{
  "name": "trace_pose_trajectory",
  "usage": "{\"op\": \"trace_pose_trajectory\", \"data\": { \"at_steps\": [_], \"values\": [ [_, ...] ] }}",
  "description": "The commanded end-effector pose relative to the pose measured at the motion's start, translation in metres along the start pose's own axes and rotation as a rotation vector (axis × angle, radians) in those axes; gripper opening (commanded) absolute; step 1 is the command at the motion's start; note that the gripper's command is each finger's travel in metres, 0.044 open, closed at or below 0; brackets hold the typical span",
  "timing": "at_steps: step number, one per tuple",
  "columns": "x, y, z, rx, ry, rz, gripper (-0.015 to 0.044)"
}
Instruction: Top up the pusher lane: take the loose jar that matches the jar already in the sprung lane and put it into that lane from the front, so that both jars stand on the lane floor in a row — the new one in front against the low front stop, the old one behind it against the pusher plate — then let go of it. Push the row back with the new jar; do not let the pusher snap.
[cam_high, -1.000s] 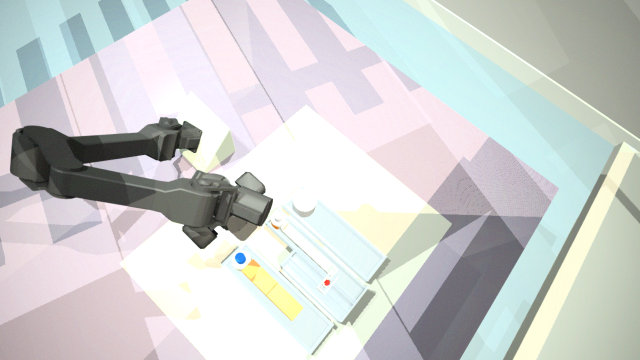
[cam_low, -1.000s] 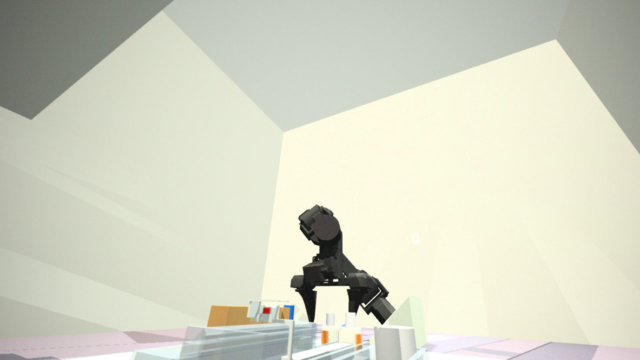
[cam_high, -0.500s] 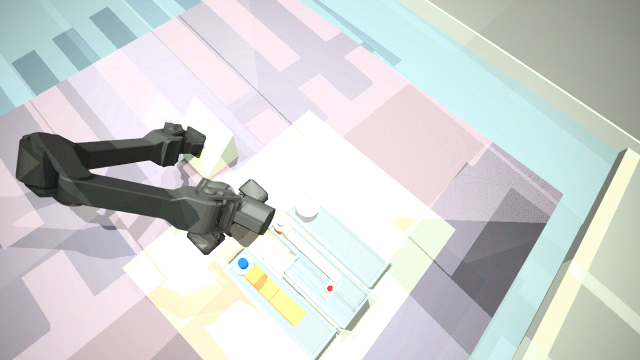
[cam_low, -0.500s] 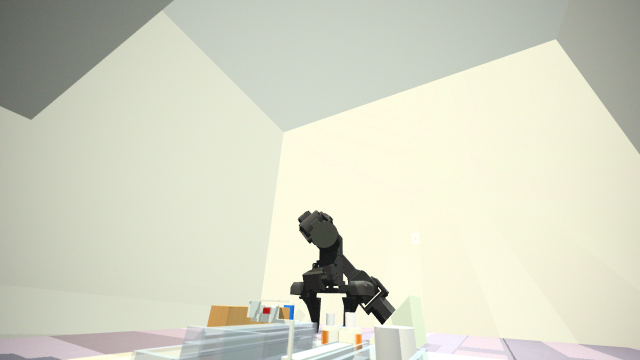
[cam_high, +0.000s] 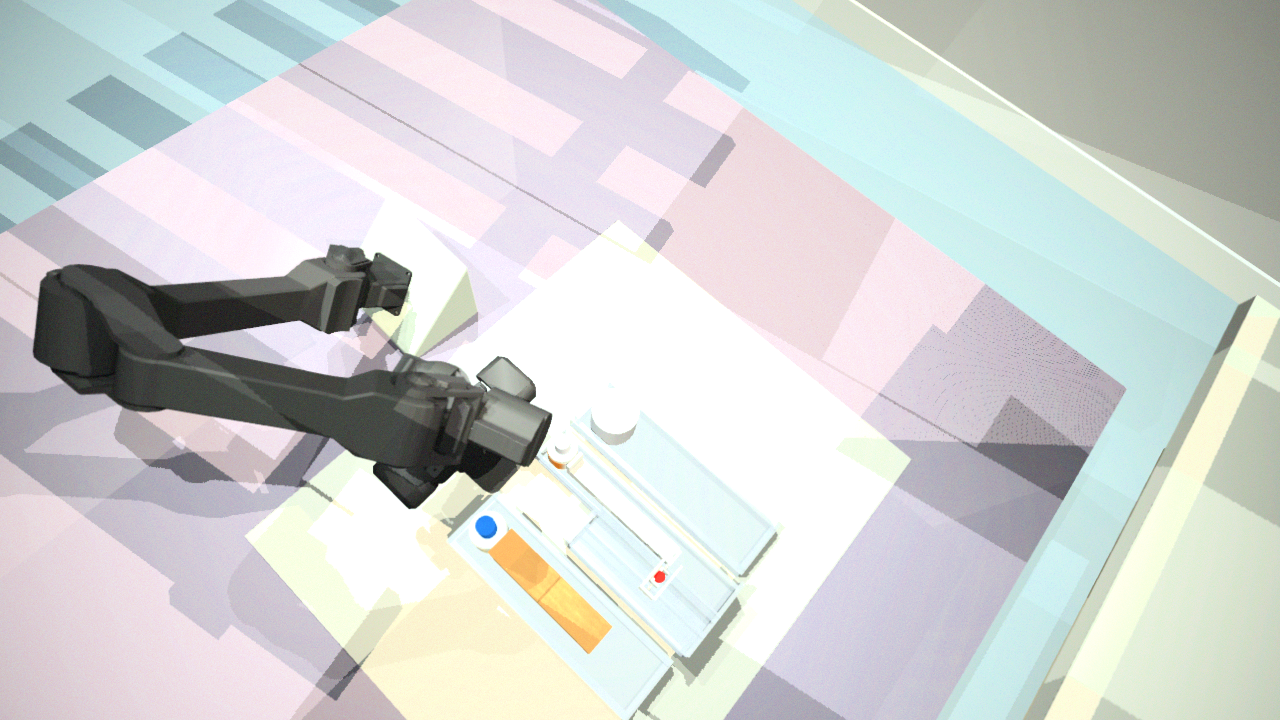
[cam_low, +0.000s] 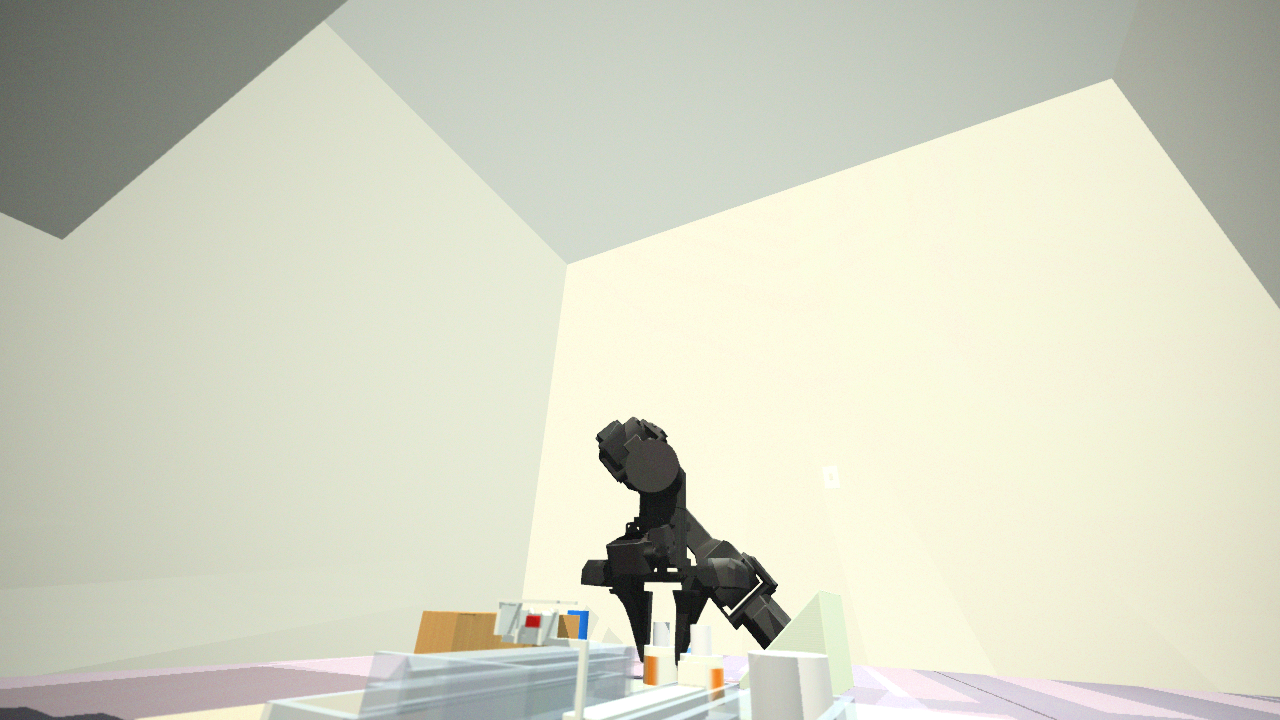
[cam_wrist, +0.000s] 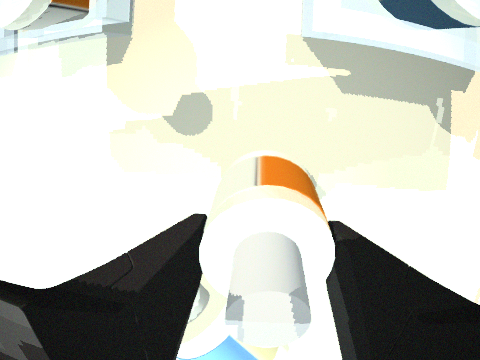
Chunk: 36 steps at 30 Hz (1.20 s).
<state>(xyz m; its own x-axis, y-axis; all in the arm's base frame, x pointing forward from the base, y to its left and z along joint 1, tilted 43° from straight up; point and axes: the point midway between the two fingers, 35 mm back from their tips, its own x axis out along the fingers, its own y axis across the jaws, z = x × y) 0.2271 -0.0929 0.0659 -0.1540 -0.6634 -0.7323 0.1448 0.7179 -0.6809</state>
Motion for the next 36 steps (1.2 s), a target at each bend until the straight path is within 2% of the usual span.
{"op": "trace_pose_trajectory", "data": {
  "at_steps": [1,19,24,36],
  "values": [
    [-0.016,0.002,0.005,0.004,-0.009,0.008,0.0000],
    [-0.100,0.006,0.005,0.003,-0.006,0.007,0.0000],
    [-0.096,0.013,0.009,0.003,-0.006,0.007,0.0000],
    [-0.056,0.071,0.037,0.002,-0.009,0.009,0.0000]
  ]
}}
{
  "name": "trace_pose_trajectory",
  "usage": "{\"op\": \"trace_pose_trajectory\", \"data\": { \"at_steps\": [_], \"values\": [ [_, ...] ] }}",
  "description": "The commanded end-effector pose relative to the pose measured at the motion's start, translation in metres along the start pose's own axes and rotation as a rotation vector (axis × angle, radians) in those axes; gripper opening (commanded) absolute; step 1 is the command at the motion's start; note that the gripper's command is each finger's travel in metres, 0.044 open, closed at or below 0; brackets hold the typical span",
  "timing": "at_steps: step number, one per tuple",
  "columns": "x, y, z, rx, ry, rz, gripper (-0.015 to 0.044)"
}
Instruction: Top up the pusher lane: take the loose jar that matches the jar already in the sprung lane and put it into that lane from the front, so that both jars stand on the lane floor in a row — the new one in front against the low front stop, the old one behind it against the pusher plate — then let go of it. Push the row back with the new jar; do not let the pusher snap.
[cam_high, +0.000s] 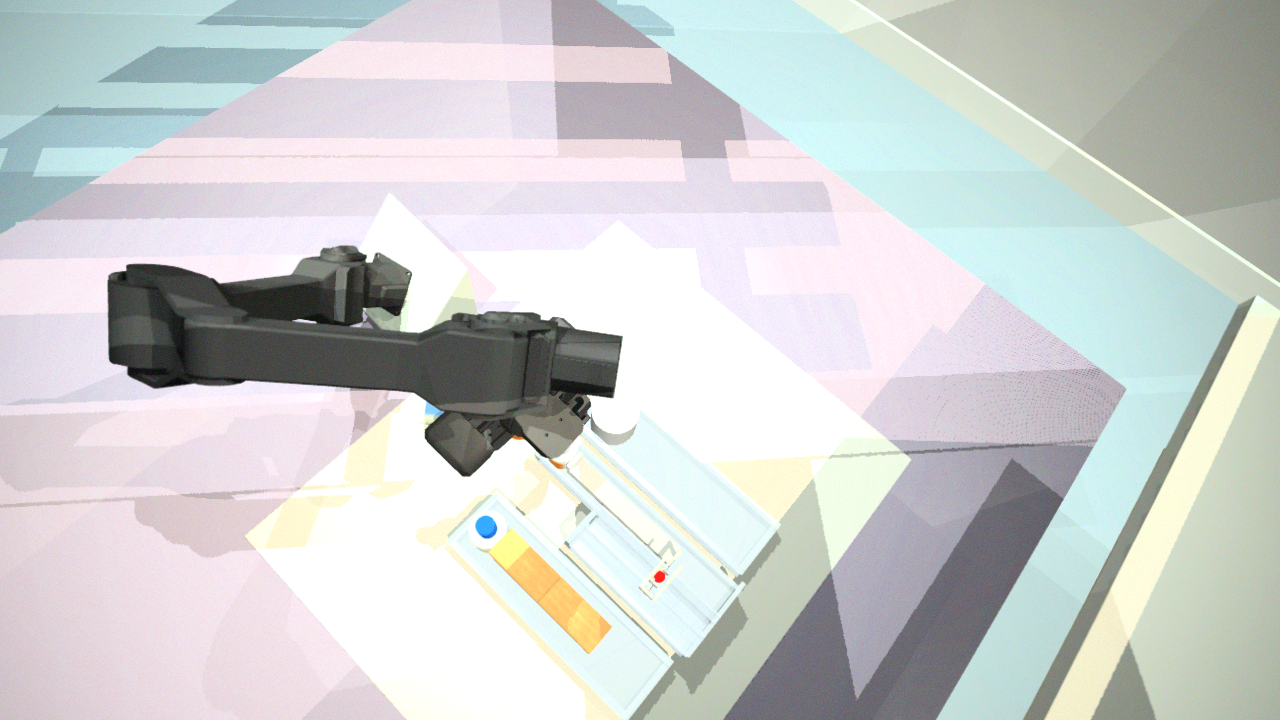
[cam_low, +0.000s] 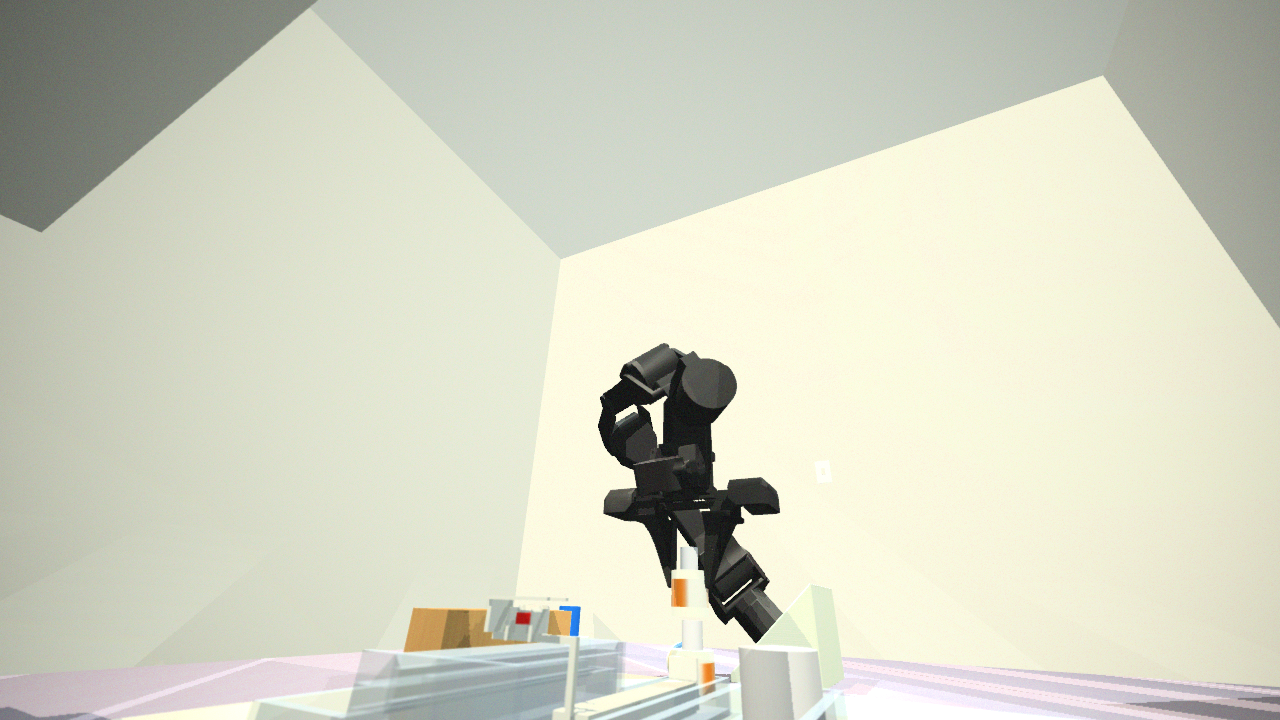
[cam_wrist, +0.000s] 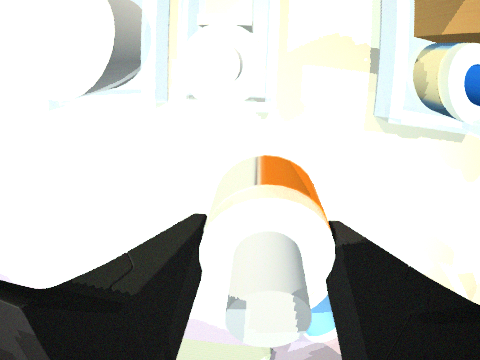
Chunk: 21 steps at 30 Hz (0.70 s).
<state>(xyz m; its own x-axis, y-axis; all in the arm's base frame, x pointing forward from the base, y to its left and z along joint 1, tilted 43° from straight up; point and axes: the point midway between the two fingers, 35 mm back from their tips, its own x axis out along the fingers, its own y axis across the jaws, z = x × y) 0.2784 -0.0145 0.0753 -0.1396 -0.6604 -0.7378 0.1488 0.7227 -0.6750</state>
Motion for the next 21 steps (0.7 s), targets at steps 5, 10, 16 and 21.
{"op": "trace_pose_trajectory", "data": {
  "at_steps": [5,10,16,21],
  "values": [
    [0.017,0.021,0.006,-0.001,0.004,0.001,0.0000],
    [0.029,0.021,0.006,-0.001,0.004,0.001,0.0000],
    [0.041,0.020,0.006,0.000,0.004,0.000,0.0000],
    [0.041,0.020,0.007,0.000,0.004,0.000,0.0000]
  ]
}}
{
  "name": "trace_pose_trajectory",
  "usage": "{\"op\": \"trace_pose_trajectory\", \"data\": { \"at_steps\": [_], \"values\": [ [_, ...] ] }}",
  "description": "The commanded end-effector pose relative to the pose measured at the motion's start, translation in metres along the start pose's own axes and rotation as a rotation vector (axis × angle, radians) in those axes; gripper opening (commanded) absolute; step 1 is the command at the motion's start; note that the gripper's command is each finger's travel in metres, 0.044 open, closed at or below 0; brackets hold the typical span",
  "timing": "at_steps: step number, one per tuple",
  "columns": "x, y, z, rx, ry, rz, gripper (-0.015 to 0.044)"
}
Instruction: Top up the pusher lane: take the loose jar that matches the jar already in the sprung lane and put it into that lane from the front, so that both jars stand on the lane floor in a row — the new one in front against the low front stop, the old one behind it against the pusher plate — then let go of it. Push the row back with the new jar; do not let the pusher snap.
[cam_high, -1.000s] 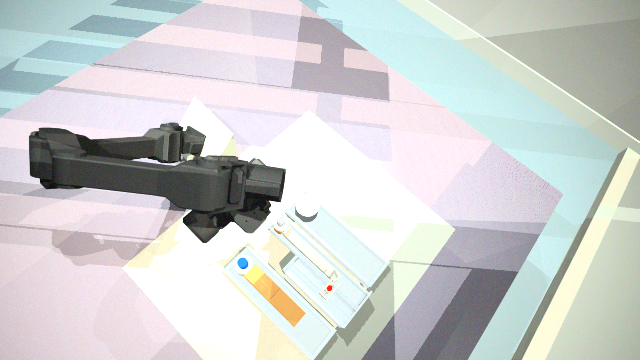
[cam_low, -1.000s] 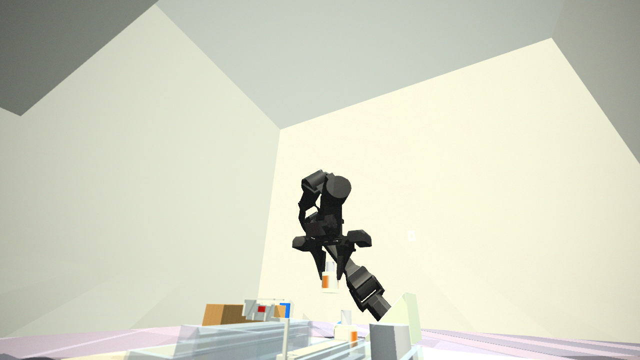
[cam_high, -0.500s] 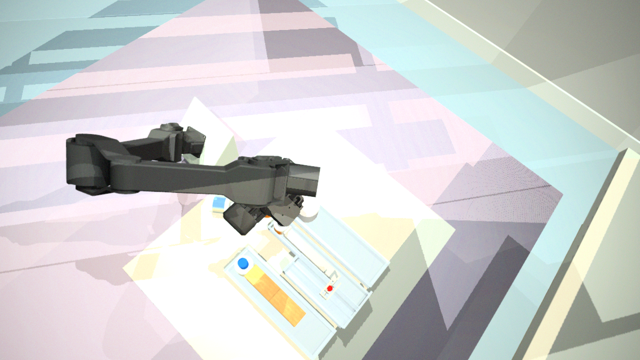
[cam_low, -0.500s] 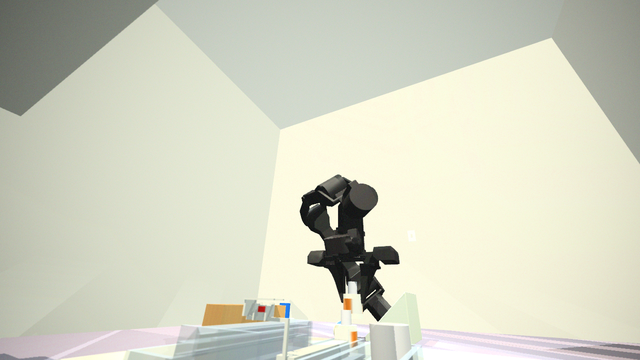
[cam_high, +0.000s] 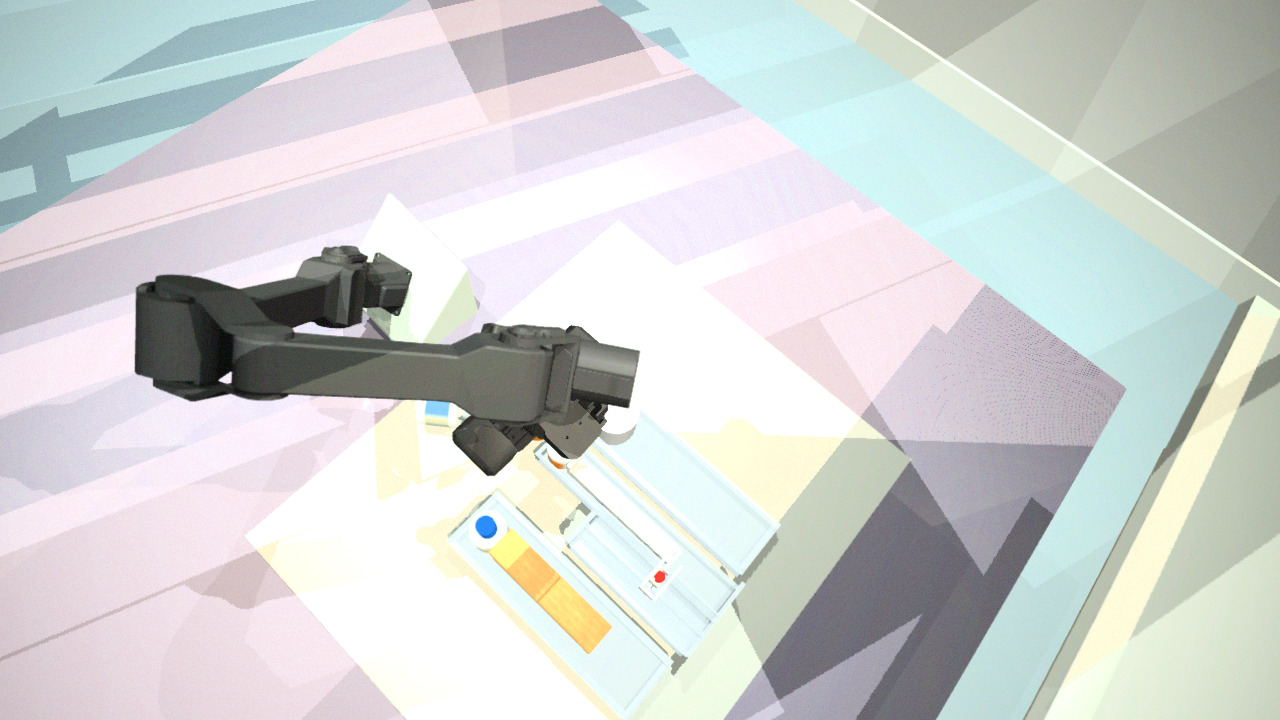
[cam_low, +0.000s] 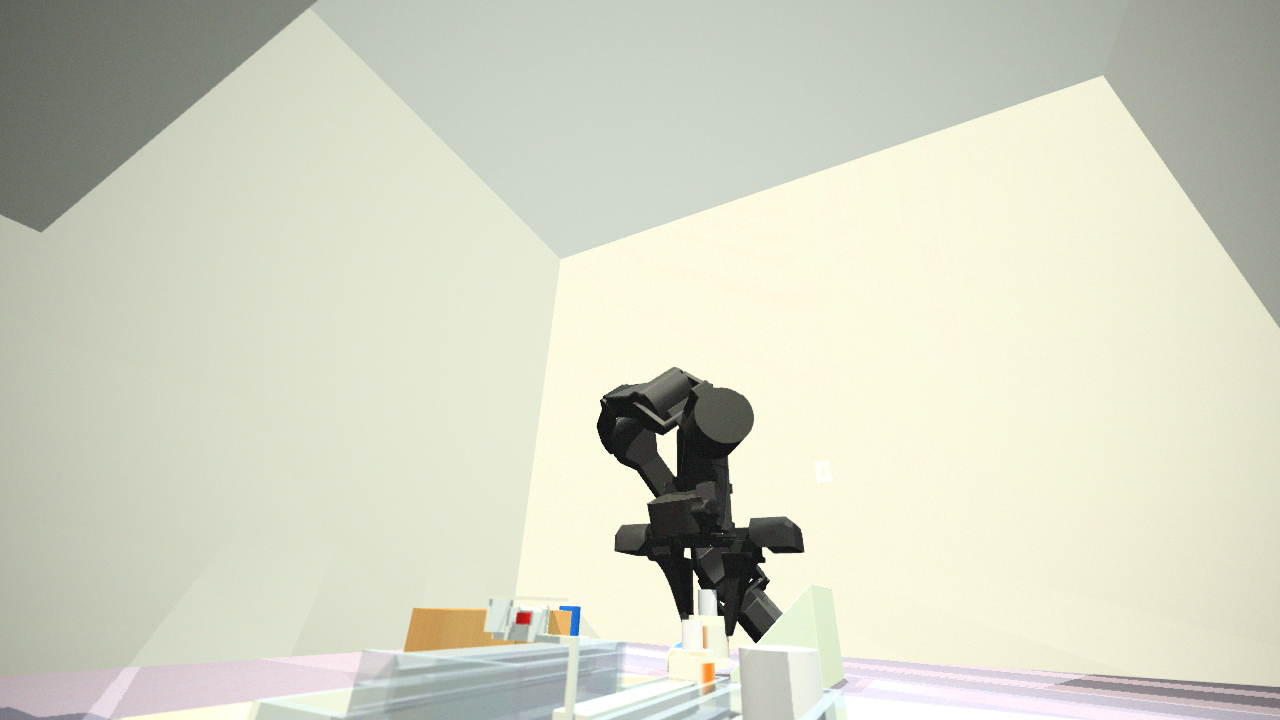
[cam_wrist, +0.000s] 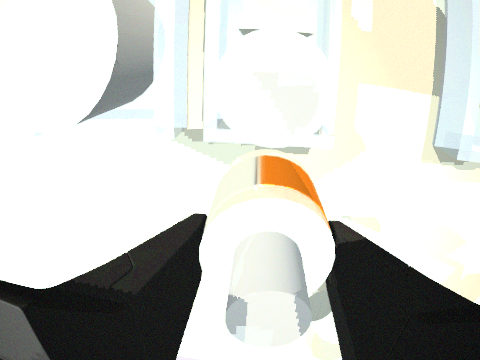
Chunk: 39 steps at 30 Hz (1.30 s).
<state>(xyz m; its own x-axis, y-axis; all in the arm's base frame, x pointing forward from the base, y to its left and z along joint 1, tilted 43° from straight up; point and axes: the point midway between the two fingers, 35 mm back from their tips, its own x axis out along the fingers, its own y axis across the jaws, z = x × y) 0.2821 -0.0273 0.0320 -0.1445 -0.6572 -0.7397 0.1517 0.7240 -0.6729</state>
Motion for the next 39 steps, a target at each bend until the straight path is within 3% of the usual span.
{"op": "trace_pose_trajectory", "data": {
  "at_steps": [1,39],
  "values": [
    [0.001,0.000,0.001,-0.003,-0.002,-0.003,0.0000],
    [0.001,0.000,0.019,-0.002,-0.003,-0.002,0.0000]
  ]
}}
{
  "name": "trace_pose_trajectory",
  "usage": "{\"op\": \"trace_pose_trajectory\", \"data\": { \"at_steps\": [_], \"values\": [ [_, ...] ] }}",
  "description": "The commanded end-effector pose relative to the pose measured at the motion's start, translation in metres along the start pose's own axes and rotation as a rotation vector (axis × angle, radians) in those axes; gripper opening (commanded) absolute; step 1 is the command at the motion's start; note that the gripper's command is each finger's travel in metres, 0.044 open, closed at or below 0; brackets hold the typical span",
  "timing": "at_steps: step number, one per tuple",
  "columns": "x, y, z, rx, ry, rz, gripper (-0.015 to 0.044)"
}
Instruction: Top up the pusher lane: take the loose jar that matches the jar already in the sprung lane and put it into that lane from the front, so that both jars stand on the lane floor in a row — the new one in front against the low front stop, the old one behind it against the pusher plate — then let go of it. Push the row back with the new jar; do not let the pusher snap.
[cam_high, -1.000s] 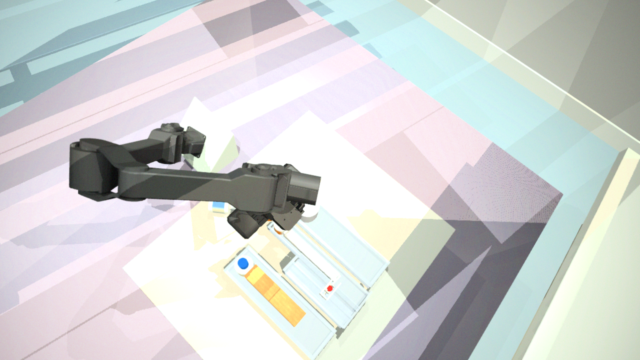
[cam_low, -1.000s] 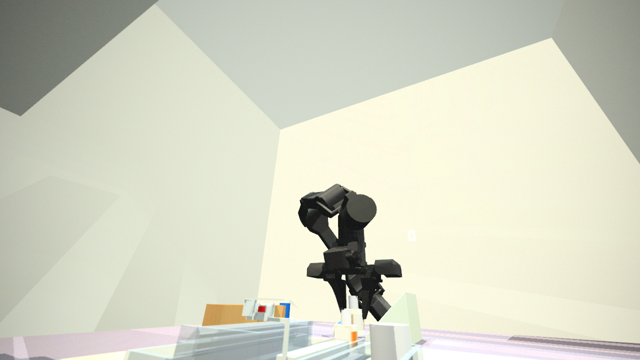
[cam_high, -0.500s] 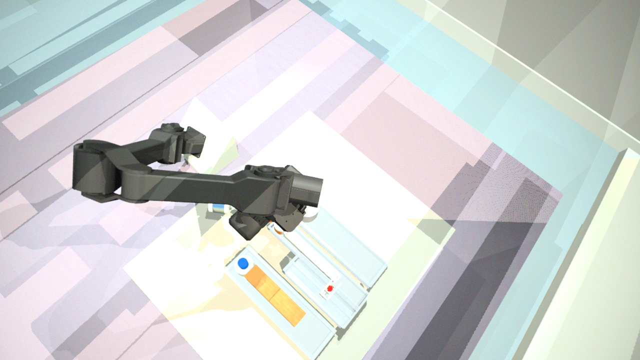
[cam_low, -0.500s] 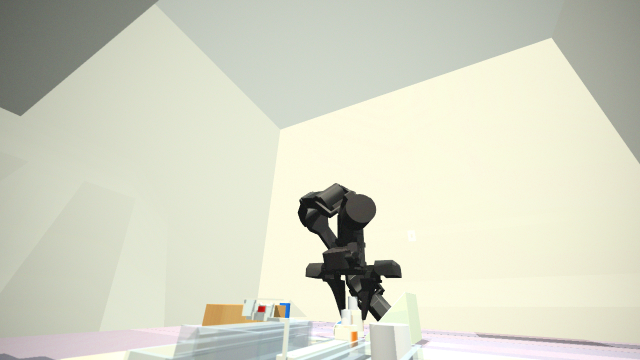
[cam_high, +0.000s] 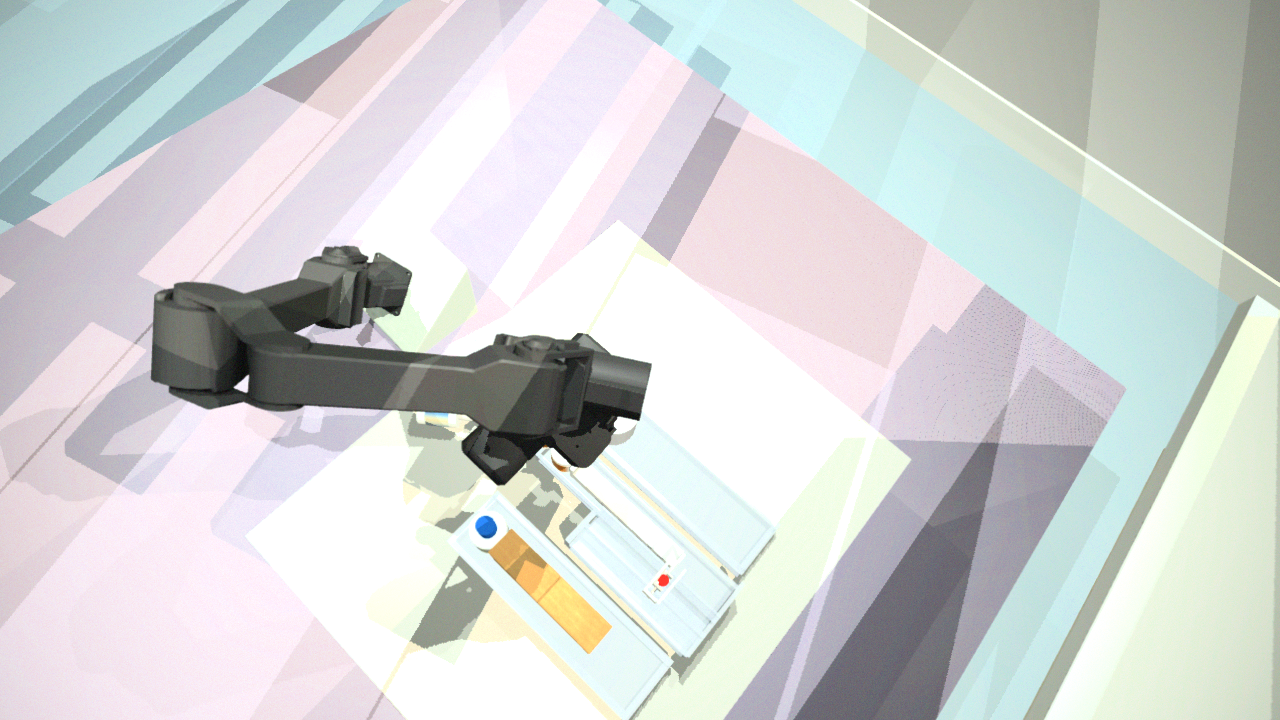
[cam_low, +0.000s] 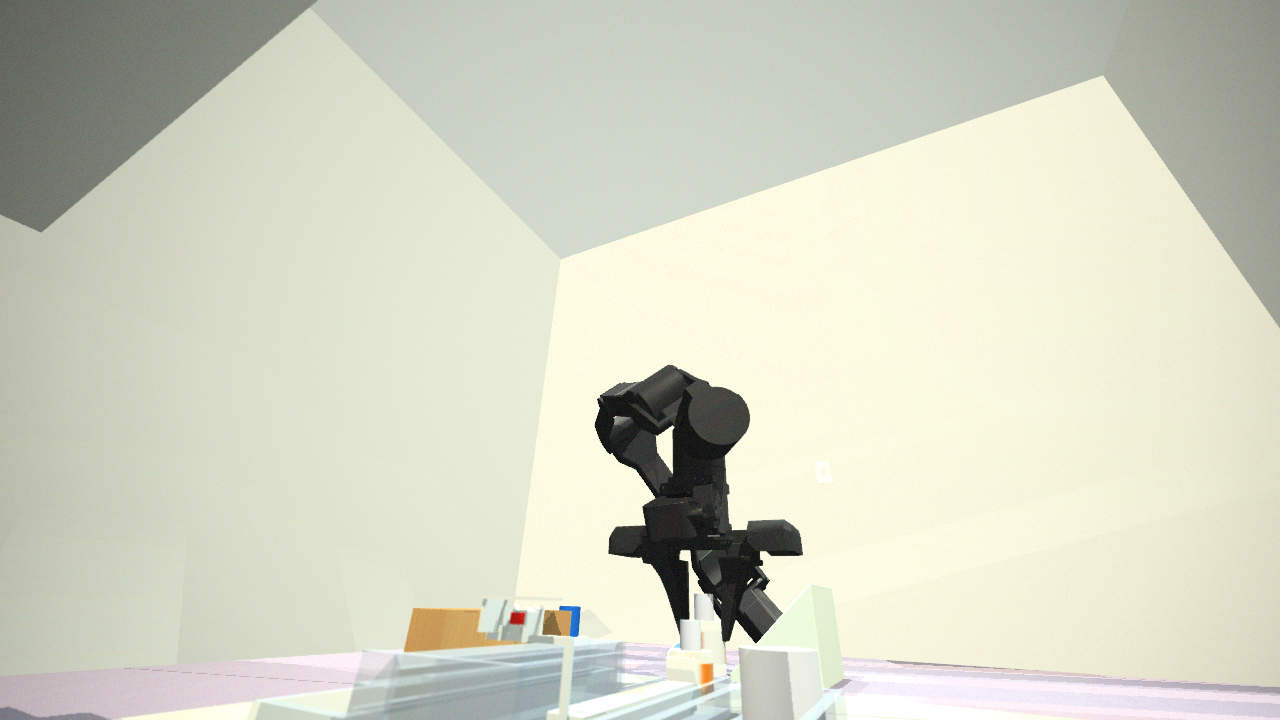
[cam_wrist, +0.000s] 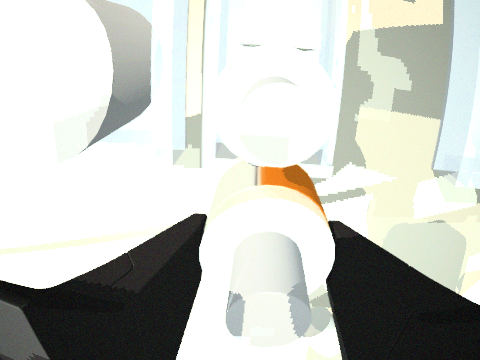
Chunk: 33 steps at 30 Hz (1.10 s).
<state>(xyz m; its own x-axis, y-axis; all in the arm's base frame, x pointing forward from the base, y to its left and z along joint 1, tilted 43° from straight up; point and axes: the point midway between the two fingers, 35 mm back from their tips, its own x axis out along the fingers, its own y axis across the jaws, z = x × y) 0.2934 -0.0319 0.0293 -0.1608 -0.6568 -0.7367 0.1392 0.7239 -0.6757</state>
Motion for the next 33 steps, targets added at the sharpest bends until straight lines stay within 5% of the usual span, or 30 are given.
{"op": "trace_pose_trajectory", "data": {
  "at_steps": [1,33],
  "values": [
    [-0.002,0.000,0.008,0.010,-0.019,0.002,0.0000],
    [-0.004,-0.001,0.023,0.011,-0.020,0.002,0.0000]
  ]
}}
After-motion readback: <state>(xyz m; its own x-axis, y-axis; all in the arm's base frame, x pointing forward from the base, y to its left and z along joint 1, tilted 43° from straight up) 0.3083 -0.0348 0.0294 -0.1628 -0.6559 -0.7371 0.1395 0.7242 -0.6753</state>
